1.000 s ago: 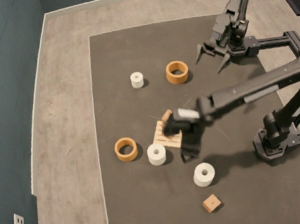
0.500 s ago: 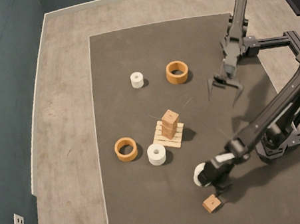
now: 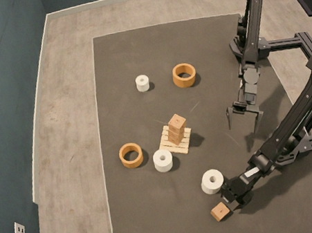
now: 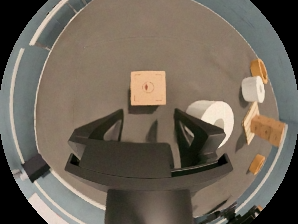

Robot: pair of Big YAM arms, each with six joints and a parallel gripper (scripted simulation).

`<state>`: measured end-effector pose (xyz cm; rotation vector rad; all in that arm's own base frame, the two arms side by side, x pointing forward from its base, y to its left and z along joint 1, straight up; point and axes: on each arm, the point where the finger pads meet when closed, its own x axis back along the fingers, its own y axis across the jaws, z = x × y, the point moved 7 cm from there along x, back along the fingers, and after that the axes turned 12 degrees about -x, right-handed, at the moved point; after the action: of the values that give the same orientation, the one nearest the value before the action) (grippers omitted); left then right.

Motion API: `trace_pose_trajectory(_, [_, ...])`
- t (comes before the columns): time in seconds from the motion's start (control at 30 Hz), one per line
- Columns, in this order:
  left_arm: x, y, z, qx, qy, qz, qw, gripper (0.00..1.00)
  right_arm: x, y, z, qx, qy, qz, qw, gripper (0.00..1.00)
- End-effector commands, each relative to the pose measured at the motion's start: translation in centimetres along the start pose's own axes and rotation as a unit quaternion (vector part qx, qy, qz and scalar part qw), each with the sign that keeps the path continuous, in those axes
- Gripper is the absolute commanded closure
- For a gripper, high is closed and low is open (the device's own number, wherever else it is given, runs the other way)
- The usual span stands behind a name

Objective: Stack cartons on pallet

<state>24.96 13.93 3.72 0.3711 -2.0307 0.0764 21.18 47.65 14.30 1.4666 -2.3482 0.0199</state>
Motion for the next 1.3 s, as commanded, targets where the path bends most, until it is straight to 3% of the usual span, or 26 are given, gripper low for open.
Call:
trace_pose_trajectory(0.0, [-0.3, 0.5, -0.8, 0.012, -0.013, -0.004, 1.0, 0.26, -1.5, 0.4, -3.1, -0.006, -0.04, -0.007, 0.999, 0.0])
trace_pose_trajectory(0.3, [-1.2, 1.0, -2.5, 0.014, -0.023, -0.007, 1.0, 0.26, -1.5, 0.3, -2.3, -0.006, -0.033, -0.006, 0.999, 0.0])
trace_pose_trajectory(1.27, [-5.0, 0.8, -2.8, 0.009, -0.023, -0.005, 1.0, 0.26, -0.7, 0.2, -1.9, -0.006, -0.024, -0.003, 1.0, 0.0])
